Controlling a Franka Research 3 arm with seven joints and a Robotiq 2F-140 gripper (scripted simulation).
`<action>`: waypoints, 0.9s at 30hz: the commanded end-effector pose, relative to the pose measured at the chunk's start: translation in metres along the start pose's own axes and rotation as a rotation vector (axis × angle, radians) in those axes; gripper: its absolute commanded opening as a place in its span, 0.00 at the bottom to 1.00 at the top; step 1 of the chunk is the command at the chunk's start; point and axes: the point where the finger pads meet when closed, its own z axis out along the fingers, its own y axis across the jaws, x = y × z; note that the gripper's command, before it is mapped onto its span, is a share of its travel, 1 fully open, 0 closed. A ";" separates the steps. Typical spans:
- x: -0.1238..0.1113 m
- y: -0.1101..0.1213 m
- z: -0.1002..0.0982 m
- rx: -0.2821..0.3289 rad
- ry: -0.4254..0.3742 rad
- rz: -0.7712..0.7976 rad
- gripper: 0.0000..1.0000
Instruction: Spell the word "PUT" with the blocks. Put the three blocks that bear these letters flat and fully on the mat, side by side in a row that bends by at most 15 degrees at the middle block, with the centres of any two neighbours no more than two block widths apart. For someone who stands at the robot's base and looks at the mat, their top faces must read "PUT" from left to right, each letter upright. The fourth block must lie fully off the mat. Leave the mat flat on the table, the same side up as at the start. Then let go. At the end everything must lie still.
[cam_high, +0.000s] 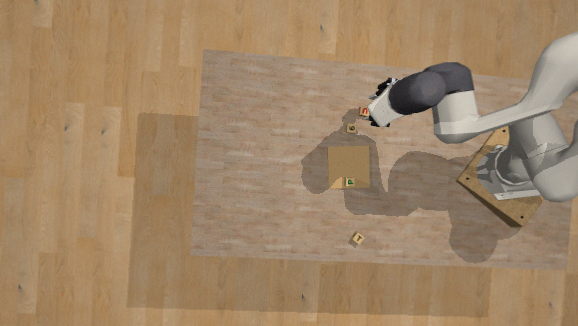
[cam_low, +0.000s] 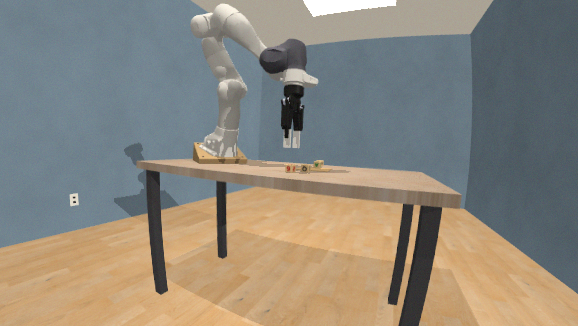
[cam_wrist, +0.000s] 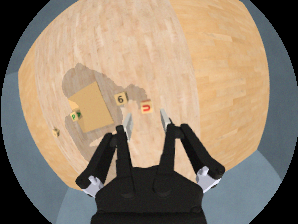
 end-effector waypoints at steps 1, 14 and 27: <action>-0.001 0.000 0.003 -0.002 0.000 -0.007 0.39; -0.001 0.000 0.019 -0.002 0.000 -0.007 0.39; -0.001 0.000 0.036 -0.002 0.000 -0.007 0.39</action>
